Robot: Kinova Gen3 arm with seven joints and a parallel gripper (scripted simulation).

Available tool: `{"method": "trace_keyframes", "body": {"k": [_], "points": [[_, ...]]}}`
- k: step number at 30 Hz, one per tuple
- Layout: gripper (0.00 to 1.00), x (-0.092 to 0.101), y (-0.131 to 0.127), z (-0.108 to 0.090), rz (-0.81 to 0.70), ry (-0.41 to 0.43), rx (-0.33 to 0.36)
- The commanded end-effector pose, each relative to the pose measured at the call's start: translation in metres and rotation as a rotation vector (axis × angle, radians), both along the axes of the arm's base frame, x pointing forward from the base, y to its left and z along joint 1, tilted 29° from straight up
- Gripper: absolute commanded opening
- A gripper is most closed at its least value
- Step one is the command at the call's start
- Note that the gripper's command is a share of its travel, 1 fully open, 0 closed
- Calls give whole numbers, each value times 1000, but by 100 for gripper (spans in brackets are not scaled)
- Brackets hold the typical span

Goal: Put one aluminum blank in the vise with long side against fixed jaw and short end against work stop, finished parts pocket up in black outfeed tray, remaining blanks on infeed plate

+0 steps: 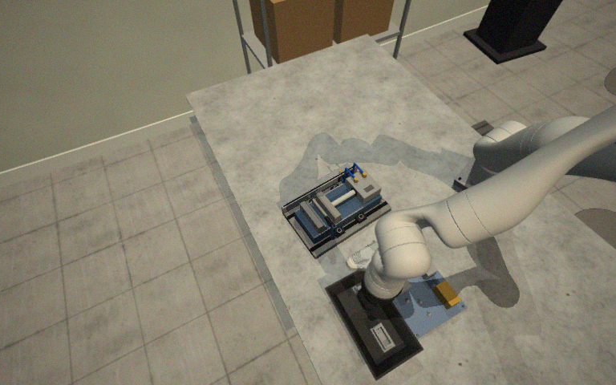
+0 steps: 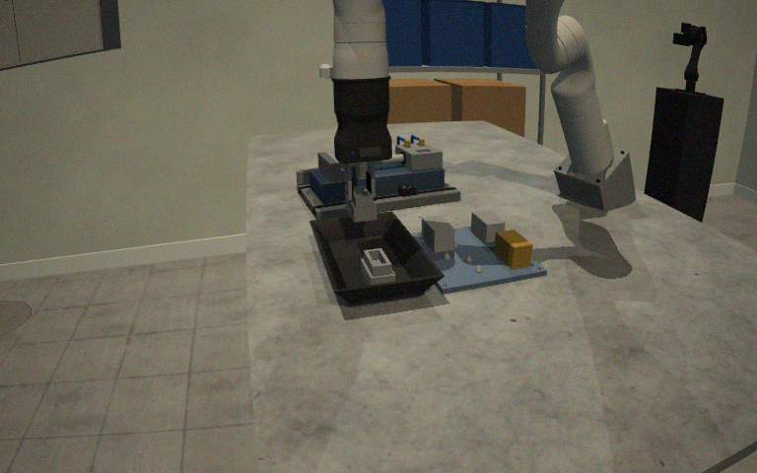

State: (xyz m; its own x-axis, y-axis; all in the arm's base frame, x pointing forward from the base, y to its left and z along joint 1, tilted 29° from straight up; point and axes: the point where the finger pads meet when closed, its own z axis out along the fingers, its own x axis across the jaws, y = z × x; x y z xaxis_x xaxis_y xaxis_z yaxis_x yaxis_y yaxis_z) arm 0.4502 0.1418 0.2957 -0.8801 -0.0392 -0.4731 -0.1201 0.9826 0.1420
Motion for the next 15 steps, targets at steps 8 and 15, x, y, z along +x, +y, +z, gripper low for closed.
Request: {"method": "trace_keyframes", "body": {"k": [8, 15], "points": [[0, 10, -3, -17, -13, 3, 0], [0, 14, -1, -24, -13, 3, 0]]}}
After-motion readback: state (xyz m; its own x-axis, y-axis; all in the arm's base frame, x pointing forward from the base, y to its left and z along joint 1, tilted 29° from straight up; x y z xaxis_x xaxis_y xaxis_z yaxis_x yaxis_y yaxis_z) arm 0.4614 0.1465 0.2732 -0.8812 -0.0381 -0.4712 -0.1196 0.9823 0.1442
